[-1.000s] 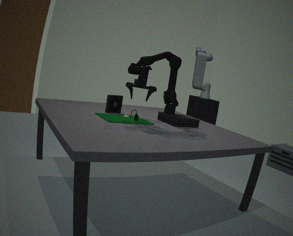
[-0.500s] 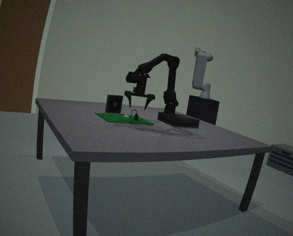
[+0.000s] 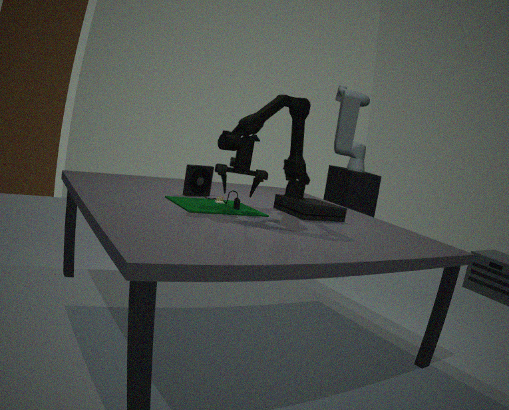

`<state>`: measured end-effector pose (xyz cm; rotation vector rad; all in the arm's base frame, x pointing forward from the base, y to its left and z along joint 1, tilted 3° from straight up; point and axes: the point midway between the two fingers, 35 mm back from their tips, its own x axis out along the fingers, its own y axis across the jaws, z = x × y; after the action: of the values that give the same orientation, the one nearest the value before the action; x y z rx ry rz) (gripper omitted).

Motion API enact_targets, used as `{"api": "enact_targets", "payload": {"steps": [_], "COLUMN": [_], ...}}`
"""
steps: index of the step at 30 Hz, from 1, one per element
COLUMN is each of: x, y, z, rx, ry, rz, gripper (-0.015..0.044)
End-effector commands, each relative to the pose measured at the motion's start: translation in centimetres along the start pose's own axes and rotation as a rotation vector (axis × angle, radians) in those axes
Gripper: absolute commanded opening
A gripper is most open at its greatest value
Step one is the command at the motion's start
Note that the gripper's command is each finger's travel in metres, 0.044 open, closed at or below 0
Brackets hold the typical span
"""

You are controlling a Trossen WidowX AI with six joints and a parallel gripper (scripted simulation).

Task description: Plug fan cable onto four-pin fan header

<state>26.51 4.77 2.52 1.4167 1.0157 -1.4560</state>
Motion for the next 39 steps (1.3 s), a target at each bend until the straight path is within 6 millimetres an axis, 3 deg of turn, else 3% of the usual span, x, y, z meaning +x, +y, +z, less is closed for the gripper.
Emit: {"api": "enact_targets", "payload": {"steps": [1,19,29,39], "x": [0.9,2.9,2.7,2.7], "y": [-0.2,-0.3,-0.1,-0.1], "z": [0.0,0.1,0.1,0.1], "rx": [0.001,0.001,0.003,0.003], "ry": [0.000,0.000,-0.002,-0.002], "rz": [-0.007,-0.007,-0.003,-0.003], "gripper": [0.0440,0.0440,0.0177,0.0111]}}
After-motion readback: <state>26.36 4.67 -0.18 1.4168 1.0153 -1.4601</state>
